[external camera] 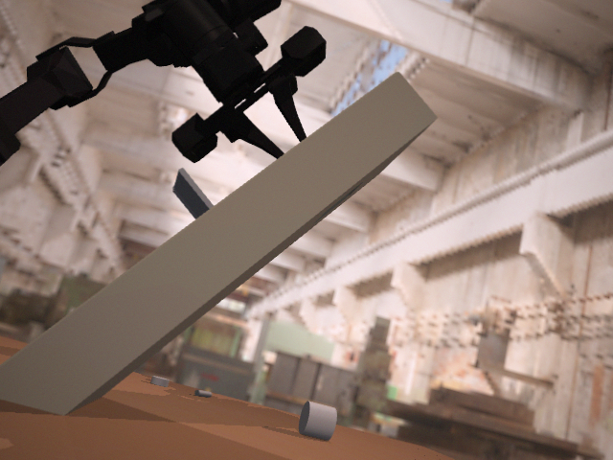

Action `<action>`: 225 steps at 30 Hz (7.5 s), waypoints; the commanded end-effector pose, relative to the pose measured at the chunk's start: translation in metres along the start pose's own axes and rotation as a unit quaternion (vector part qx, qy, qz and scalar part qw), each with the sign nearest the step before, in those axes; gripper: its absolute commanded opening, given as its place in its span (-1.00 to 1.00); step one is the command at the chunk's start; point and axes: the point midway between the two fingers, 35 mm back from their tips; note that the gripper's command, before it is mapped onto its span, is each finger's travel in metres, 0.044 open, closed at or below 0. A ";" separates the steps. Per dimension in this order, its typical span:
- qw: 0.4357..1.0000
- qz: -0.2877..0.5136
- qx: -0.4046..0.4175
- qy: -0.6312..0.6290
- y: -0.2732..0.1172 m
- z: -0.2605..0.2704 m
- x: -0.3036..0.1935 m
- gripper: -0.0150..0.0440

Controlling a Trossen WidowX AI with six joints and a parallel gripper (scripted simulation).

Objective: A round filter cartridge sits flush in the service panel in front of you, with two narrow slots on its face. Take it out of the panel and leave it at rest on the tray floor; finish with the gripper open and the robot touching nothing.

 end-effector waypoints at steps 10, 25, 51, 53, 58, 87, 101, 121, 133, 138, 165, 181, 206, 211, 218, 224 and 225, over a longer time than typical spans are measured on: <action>1.000 -0.004 0.002 -0.004 -0.057 0.000 0.000 -0.49; 1.000 -0.004 0.003 -0.004 -0.055 -0.029 0.002 -0.49; 1.000 -0.007 0.001 -0.001 -0.050 -0.073 0.008 -0.10; 1.000 -0.007 0.001 -0.001 -0.050 -0.073 0.008 -0.10; 1.000 -0.004 0.002 -0.004 -0.049 -0.075 0.007 -0.10; 0.981 -0.010 -0.037 -0.193 -0.093 0.038 0.000 0.54; 0.700 0.102 -0.144 -0.692 -0.066 -0.041 0.013 0.54; 0.586 0.153 -0.150 -0.781 -0.056 -0.065 0.014 0.54; 0.586 0.153 -0.150 -0.782 -0.038 -0.072 0.016 0.54; 0.586 0.153 -0.150 -0.782 -0.031 -0.076 0.016 0.54; 0.582 0.151 -0.150 -0.785 -0.020 -0.079 0.016 -0.20; 0.583 0.149 -0.153 -0.784 -0.046 -0.038 0.015 -0.49; 0.582 0.150 -0.152 -0.784 -0.091 -0.008 0.071 -0.49; 0.582 0.150 -0.151 -0.785 -0.089 -0.009 0.097 -0.49; 0.638 0.118 -0.206 -0.732 -0.101 -0.028 0.124 -0.49; 0.701 0.059 -0.275 -0.655 -0.122 -0.053 0.169 -0.49; 0.711 0.047 -0.286 -0.641 -0.126 -0.057 0.176 -0.49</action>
Point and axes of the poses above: the point midway between the two fingers, 35 mm back from their tips, its own y axis out along the fingers, its own z axis across the jaws, x = y × z, and after that the axes turned 10 degrees about -y, right-handed
